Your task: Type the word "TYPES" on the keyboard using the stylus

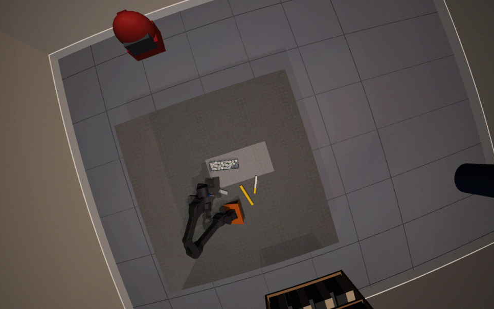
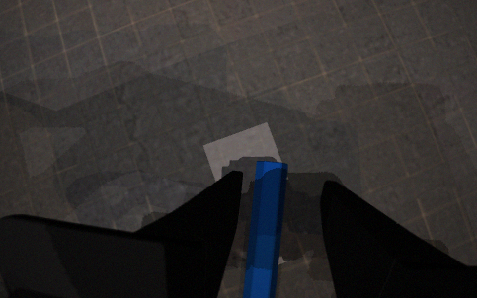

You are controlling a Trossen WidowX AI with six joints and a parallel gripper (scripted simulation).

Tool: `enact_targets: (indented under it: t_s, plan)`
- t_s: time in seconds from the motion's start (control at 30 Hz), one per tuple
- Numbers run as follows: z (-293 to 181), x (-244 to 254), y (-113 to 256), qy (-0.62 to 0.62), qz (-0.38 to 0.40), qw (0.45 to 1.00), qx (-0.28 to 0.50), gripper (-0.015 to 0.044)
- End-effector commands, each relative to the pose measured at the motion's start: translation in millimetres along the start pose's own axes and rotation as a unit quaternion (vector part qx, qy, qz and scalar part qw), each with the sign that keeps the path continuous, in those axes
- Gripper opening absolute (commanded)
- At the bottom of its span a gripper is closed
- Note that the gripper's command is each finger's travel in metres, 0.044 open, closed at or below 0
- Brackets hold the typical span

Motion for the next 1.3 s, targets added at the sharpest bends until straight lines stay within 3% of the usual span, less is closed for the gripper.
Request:
enact_targets:
  t_s: [0.0, 0.23, 0.3, 1.27]
  plan:
    - [8.2, -1.6, -5.9, -0.015, 0.009, 0.997, 0.072, 0.0150]
    - [53.0, 1.4, -29.7, -0.012, -0.003, 0.905, 0.424, 0.0150]
    - [62.4, 3.3, -33.2, 0.003, -0.016, 0.876, 0.482, 0.0150]
    - [58.3, 4.3, -46.4, 0.005, -0.018, 0.872, 0.489, 0.0150]
Point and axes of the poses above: the point midway between the two fingers, 35 mm back from their tips, its own y axis back along the fingers, its own x axis across the jaws, z = x × y, the point moved 9 cm from there along y, back along the fingers, and after that the axes turned 2 degrees about -y, right-handed, at the moved point
